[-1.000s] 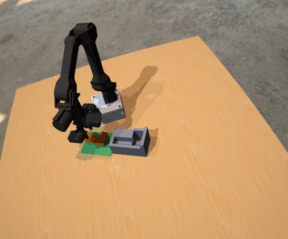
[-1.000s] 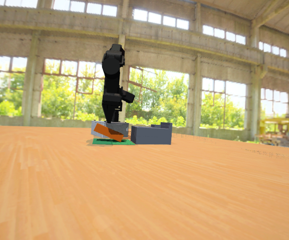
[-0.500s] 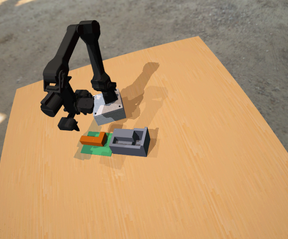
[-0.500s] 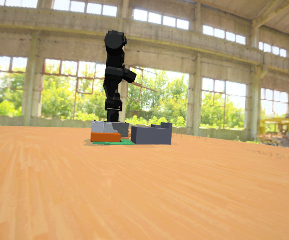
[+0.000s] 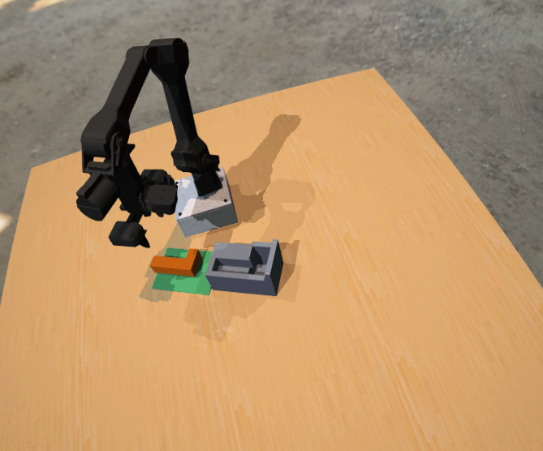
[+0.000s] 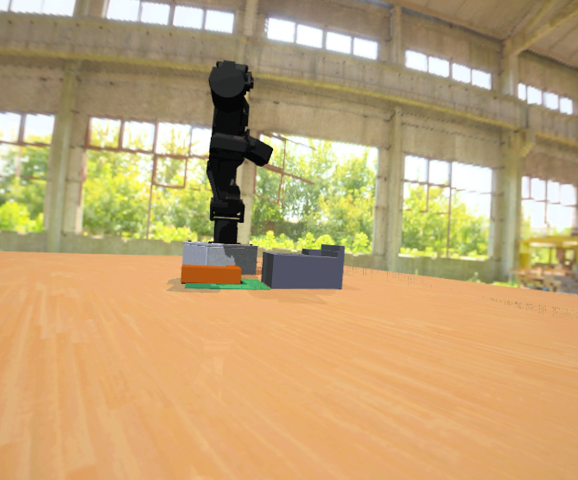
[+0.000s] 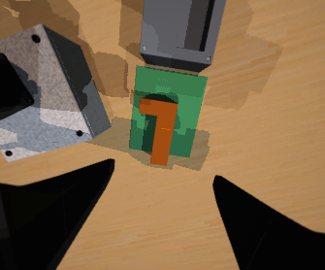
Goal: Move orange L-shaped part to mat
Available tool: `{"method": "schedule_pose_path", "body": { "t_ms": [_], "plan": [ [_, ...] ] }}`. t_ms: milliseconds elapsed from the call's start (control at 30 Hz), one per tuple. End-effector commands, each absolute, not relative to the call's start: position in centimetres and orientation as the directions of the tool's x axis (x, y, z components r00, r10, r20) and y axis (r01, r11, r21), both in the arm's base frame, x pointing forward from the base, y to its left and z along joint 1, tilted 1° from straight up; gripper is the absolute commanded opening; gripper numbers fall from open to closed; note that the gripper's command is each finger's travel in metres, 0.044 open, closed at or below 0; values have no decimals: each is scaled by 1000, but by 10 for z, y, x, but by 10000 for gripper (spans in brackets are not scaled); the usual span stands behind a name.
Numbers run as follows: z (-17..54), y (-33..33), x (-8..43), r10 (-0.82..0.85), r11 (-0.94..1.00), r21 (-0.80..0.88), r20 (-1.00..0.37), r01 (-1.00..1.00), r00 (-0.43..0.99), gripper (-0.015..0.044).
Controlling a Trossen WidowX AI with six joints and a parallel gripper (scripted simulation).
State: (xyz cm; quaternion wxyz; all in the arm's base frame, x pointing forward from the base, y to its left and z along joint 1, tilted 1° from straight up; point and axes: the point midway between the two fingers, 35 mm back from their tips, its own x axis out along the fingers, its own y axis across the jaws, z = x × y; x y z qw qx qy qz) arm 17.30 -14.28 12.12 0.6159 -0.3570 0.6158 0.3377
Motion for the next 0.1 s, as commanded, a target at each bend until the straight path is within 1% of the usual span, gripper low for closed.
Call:
{"method": "schedule_pose_path", "body": {
  "t_ms": [0,67],
  "plan": [
    [120,-143,173,-23,517,-23,-1000,-856,13,400],
    [120,-143,173,-23,517,-23,-1000,-856,13,400]
  ]
}}
